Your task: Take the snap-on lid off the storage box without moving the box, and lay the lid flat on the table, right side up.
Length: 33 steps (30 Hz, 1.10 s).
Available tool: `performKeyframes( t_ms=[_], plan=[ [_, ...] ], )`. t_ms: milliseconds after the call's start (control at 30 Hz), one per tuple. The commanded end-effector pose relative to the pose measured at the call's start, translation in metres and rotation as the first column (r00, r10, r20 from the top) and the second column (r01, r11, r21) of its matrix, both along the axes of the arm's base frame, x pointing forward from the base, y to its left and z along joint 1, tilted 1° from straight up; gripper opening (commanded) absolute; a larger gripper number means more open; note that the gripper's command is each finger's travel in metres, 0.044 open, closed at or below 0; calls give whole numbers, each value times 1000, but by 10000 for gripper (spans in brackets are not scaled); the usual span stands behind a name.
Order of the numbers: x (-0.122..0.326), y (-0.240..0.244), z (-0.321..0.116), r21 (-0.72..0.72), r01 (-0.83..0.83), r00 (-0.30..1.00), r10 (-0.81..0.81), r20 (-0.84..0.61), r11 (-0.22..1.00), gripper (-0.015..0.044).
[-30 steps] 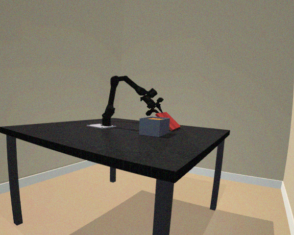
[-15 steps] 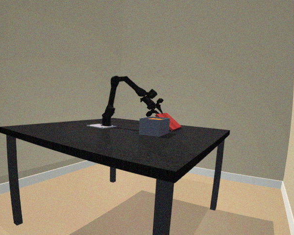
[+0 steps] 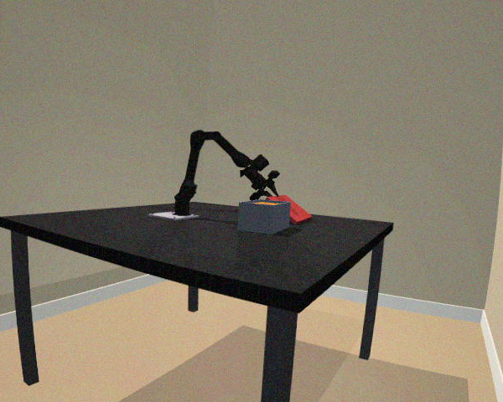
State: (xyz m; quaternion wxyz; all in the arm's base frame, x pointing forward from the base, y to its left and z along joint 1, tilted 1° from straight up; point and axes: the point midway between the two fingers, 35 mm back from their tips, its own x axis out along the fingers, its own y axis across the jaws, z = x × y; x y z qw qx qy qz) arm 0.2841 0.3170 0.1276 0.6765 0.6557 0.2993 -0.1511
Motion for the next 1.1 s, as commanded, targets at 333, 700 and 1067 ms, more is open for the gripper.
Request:
performKeyframes(
  t_ms=[333,700,1067],
  plan=[
    [-1,-2,-19,-20,-2,1000,2,-14,1000,0],
    [-1,-2,-28,-20,-2,1000,2,-14,1000,0],
    [-1,-2,-37,-20,-2,1000,2,-14,1000,0]
  ],
)
